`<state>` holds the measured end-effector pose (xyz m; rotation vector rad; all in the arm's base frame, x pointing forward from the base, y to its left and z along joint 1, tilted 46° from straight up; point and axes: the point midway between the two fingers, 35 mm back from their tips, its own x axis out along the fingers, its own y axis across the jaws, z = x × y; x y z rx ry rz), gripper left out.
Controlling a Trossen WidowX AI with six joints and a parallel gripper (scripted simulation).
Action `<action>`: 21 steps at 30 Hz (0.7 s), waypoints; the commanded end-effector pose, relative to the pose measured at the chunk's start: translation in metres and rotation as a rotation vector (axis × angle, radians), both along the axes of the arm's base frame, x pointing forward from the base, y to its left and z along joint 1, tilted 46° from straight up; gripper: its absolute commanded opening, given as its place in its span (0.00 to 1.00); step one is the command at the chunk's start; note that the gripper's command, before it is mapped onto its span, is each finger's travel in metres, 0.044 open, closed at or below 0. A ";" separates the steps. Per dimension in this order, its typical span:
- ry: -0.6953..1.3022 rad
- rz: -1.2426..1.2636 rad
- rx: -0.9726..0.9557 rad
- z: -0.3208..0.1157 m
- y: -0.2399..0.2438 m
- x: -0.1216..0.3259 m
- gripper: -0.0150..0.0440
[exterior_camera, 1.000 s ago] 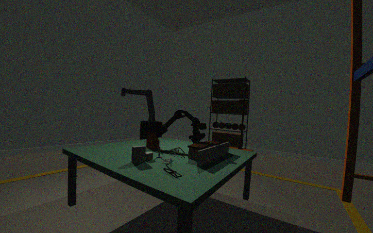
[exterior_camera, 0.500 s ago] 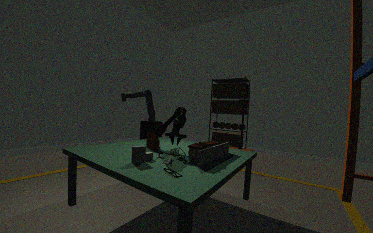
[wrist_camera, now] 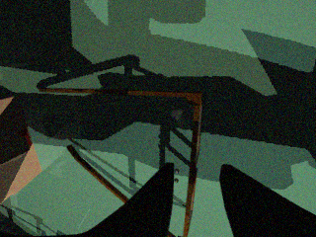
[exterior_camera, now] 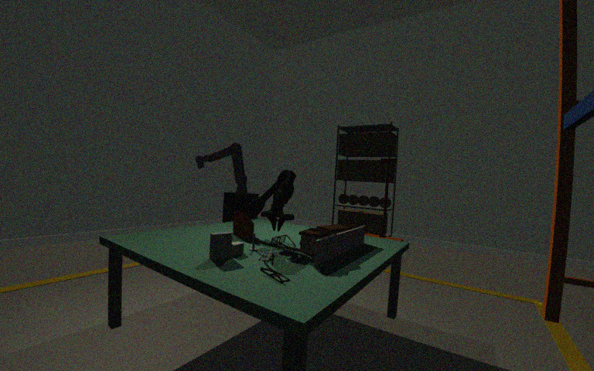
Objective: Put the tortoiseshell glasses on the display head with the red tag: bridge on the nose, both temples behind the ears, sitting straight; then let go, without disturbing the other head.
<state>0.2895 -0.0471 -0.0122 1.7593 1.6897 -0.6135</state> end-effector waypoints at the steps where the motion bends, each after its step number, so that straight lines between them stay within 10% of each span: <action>1: 0.002 -0.006 0.005 -0.001 0.002 0.000 0.46; 21: 0.002 -0.006 0.005 -0.025 0.025 0.001 0.46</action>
